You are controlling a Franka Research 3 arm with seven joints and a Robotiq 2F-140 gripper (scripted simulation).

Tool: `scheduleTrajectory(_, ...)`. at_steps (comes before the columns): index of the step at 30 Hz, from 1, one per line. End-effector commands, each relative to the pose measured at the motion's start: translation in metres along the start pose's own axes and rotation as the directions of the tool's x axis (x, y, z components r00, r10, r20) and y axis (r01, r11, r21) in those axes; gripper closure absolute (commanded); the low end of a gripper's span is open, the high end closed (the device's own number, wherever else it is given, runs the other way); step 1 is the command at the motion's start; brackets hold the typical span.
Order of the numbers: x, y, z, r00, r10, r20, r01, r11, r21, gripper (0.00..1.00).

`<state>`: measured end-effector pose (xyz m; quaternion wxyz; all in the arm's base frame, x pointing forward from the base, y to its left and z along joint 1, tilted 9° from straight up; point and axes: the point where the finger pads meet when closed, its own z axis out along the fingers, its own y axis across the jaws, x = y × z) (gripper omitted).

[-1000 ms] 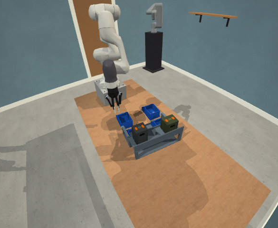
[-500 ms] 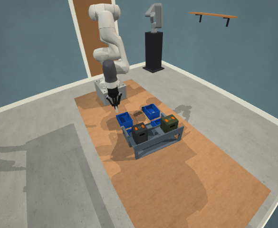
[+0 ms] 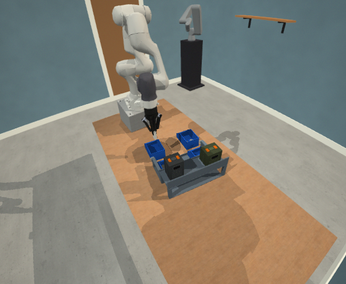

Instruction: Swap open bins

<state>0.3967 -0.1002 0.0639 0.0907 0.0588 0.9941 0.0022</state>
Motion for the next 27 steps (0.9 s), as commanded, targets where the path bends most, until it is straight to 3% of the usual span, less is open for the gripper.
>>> scheduleTrajectory(1,-0.024,0.053,0.0,0.995,0.098,-0.013,-0.097,0.995,0.038,1.0)
scheduleTrajectory(2,-0.024,0.053,0.0,0.995,0.098,-0.013,-0.097,0.995,0.038,1.0)
scheduleTrajectory(3,-0.032,0.093,-0.001,0.995,0.097,-0.01,-0.097,0.995,0.039,1.0)
scheduleTrajectory(4,-0.033,0.095,-0.001,0.995,0.097,-0.01,-0.097,0.995,0.039,1.0)
scheduleTrajectory(5,-0.034,0.129,-0.002,0.995,0.096,-0.008,-0.095,0.995,0.036,1.0)
scheduleTrajectory(7,-0.036,0.141,-0.002,0.995,0.096,-0.008,-0.095,0.995,0.036,1.0)
scheduleTrajectory(8,-0.034,0.184,-0.002,0.996,0.094,-0.008,-0.094,0.995,0.03,1.0)
scheduleTrajectory(9,-0.034,0.186,-0.002,0.996,0.094,-0.008,-0.094,0.995,0.03,1.0)
scheduleTrajectory(10,-0.028,0.219,-0.003,0.996,0.092,-0.01,-0.092,0.995,0.023,1.0)
scheduleTrajectory(11,-0.027,0.226,-0.003,0.996,0.092,-0.01,-0.092,0.995,0.023,1.0)
scheduleTrajectory(12,-0.019,0.256,-0.003,0.996,0.091,-0.013,-0.091,0.996,0.016,1.0)
scheduleTrajectory(13,-0.018,0.259,-0.003,0.996,0.091,-0.013,-0.091,0.996,0.016,1.0)
scheduleTrajectory(14,-0.01,0.283,-0.004,0.996,0.09,-0.017,-0.09,0.996,0.011,1.0)
scheduleTrajectory(17,-0.01,0.283,-0.004,0.996,0.09,-0.017,-0.09,0.996,0.011,1.0)
scheduleTrajectory(19,-0.002,0.303,-0.004,0.996,0.089,-0.02,-0.089,0.996,0.006,1.0)
scheduleTrajectory(22,-0.002,0.304,-0.004,0.996,0.089,-0.021,-0.089,0.996,0.006,1.0)
scheduleTrajectory(23,-0.002,0.304,-0.004,0.996,0.089,-0.021,-0.089,0.996,0.006,0.85)
scheduleTrajectory(27,-0.002,0.304,-0.004,0.996,0.089,-0.021,-0.089,0.996,0.006,0.85)
